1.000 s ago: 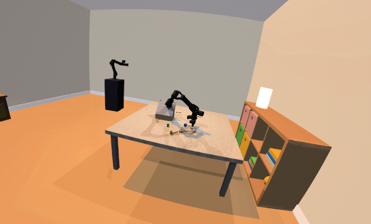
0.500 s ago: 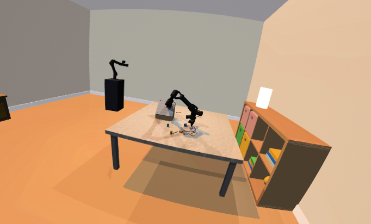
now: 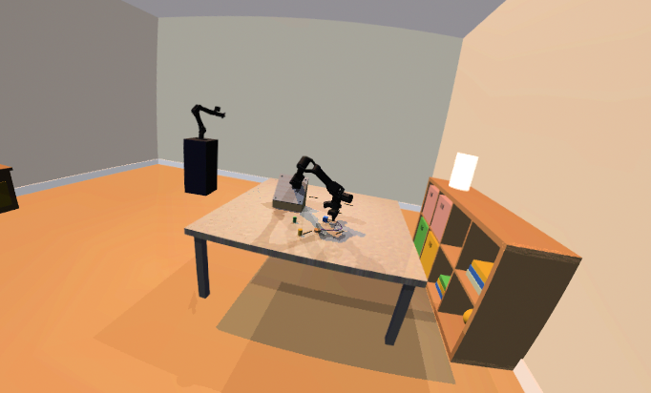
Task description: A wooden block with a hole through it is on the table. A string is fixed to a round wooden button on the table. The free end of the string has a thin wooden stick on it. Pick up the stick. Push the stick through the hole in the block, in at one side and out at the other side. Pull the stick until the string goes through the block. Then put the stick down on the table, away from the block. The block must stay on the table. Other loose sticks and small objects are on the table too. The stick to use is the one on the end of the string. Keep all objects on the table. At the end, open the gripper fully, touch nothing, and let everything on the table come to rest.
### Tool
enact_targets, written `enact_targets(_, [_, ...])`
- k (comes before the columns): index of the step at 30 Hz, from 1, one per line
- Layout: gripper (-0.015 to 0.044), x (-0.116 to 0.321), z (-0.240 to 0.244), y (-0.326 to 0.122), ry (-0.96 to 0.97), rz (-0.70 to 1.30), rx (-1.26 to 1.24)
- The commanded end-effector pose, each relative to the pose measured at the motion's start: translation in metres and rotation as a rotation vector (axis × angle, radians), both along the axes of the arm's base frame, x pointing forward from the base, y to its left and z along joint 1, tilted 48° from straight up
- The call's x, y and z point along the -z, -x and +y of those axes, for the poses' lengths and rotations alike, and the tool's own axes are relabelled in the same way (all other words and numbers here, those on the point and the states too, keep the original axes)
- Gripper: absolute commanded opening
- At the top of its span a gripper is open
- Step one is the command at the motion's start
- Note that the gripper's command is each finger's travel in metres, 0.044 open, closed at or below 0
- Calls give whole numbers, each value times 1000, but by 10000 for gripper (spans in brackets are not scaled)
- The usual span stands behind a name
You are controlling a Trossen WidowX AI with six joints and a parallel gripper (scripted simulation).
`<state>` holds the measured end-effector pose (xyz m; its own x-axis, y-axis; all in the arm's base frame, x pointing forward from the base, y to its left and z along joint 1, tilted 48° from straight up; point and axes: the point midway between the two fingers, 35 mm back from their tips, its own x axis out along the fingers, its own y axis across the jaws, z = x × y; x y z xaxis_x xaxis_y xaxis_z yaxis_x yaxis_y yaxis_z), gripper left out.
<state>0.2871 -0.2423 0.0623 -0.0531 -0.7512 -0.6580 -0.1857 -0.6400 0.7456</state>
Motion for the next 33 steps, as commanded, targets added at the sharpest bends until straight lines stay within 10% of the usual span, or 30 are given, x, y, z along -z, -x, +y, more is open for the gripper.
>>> enact_targets(1, [0, 3, 2, 8, -5, 7, -4])
enact_targets(20, [0, 5, 5, 27, -5, 7, -4])
enact_targets(25, [125, 3, 4, 23, 0, 2, 0])
enact_targets(33, [125, -34, 47, 17, -7, 1, 1])
